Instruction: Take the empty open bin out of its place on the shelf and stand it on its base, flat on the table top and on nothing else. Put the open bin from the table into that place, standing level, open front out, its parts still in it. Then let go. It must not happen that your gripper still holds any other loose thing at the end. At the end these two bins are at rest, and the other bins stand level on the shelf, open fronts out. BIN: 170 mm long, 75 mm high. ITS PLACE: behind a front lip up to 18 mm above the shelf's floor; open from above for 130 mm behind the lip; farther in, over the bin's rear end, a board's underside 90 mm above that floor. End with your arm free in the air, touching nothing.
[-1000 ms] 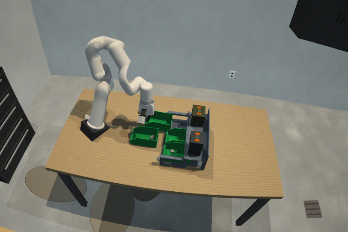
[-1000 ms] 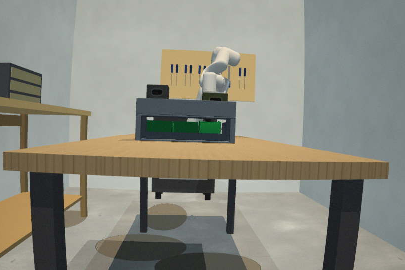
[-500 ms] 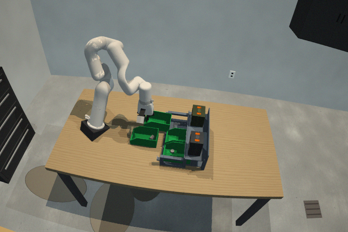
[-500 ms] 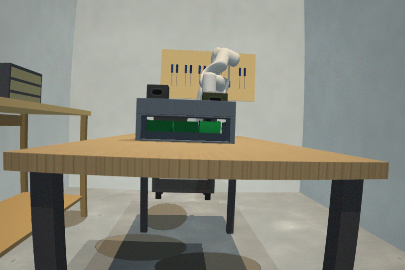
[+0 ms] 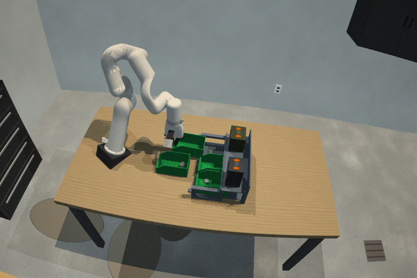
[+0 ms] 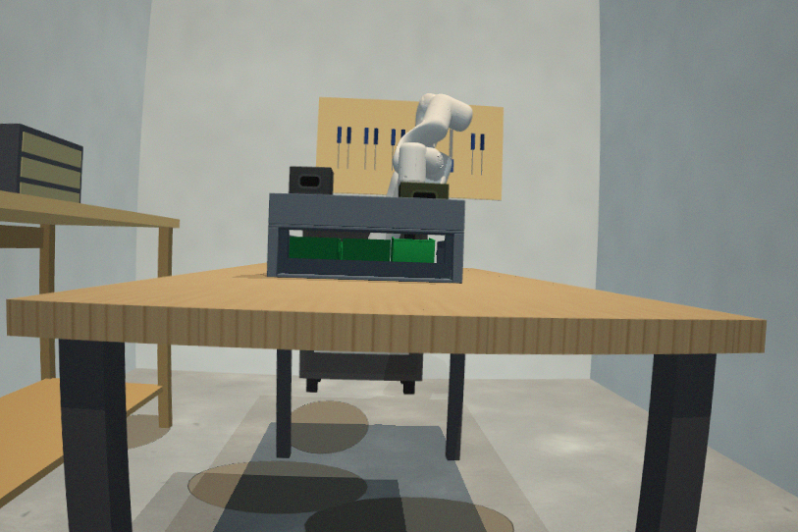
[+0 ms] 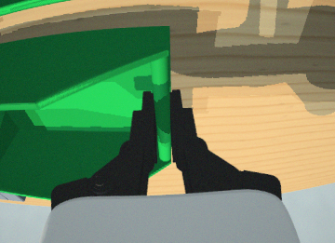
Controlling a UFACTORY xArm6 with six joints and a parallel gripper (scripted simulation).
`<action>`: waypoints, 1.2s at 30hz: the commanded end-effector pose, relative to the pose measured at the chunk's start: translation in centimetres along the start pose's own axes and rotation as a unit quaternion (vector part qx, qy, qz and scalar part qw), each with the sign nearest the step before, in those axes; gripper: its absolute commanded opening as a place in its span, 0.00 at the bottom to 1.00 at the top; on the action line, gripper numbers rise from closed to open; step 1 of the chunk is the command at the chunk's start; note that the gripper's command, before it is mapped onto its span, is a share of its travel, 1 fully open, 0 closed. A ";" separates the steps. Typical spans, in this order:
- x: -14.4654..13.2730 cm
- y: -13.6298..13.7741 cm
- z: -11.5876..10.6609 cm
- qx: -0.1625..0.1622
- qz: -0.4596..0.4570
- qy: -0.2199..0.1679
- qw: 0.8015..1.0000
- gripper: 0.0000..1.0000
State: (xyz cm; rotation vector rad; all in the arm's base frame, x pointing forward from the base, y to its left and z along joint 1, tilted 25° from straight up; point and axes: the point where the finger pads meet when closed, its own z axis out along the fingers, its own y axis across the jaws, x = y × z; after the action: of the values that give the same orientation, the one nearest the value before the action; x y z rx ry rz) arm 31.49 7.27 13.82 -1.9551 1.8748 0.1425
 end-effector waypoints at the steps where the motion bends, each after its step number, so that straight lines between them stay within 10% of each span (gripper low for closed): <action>1: 0.0 -0.1 -0.1 0.001 0.000 0.000 1.000 0.00; 36: 0.0 3.2 -0.1 0.001 0.000 0.000 1.000 0.00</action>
State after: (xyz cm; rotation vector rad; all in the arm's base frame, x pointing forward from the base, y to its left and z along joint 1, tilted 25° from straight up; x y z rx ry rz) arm 28.44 7.29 13.06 -1.9554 1.8750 0.1433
